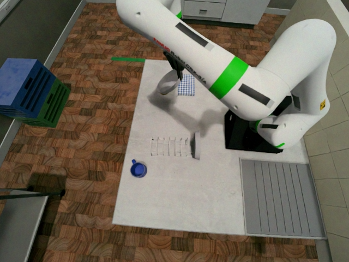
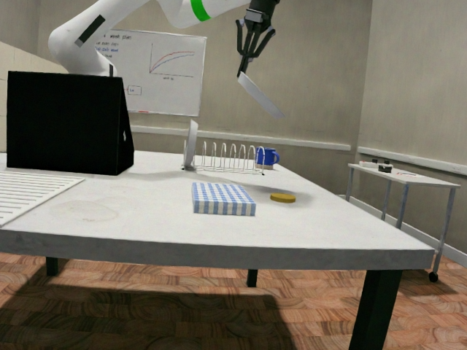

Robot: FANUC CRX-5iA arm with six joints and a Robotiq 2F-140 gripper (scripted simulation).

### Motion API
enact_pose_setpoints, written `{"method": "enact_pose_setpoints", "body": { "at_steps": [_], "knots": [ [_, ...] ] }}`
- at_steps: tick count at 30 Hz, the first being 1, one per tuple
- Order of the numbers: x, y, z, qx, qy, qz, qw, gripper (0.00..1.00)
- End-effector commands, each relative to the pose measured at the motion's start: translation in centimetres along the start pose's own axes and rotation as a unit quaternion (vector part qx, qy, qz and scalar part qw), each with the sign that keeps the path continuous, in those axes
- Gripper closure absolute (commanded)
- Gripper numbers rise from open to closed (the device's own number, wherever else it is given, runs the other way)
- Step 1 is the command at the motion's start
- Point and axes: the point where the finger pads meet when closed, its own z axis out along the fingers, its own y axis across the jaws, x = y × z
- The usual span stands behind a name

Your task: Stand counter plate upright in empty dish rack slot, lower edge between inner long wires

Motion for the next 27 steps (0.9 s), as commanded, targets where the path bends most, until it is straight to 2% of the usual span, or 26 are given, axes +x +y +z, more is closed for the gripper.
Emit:
{"method": "enact_pose_setpoints", "body": {
  "at_steps": [1,12,21,23,27],
  "knots": [
    [-0.1,0.1,-0.1,0.001,-0.003,0.004,1.000,0.90],
    [-0.8,0.3,-0.2,-0.002,-0.024,0.027,0.999,0.90],
    [-2.1,0.9,-0.4,-0.008,-0.068,0.076,0.995,0.90],
    [-2.1,0.9,-0.4,-0.008,-0.068,0.076,0.995,0.90],
    [-3.0,1.2,-0.6,-0.012,-0.096,0.107,0.990,0.90]
  ]
}}
